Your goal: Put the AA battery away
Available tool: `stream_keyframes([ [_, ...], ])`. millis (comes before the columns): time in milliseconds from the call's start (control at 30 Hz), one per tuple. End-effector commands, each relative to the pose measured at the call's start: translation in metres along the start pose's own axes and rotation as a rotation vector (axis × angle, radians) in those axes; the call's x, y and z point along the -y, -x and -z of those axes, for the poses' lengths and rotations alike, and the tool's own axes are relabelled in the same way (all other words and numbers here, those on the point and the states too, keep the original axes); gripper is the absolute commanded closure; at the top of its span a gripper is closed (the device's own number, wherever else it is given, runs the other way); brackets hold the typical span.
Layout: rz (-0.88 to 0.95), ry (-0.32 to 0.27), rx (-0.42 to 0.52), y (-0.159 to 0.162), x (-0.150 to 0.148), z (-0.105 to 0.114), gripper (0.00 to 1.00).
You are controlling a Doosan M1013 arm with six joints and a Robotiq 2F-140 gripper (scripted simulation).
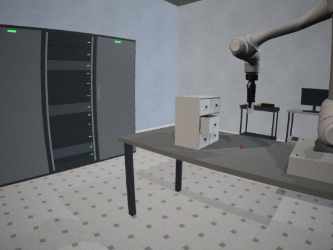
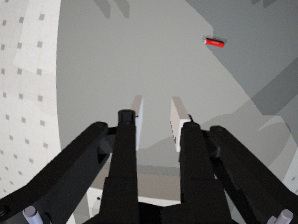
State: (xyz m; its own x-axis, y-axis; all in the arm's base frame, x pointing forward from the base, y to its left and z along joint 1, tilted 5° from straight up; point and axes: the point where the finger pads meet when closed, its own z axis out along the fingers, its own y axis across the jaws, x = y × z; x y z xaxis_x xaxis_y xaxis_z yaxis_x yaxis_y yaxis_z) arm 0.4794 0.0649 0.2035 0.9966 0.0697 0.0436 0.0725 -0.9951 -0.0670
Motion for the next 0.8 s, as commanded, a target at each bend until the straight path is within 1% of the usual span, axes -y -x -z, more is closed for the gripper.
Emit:
stream_keyframes([
  [0, 0.000, 0.000, 0.001, 0.0001, 0.0000, 0.0001, 0.80],
  [333, 0.000, 0.000, 0.001, 0.0001, 0.0000, 0.0001, 0.80],
  [367, 0.000, 0.000, 0.001, 0.0001, 0.0000, 0.0001, 0.00],
  [767, 0.000, 0.000, 0.001, 0.0001, 0.0000, 0.0001, 0.00],
])
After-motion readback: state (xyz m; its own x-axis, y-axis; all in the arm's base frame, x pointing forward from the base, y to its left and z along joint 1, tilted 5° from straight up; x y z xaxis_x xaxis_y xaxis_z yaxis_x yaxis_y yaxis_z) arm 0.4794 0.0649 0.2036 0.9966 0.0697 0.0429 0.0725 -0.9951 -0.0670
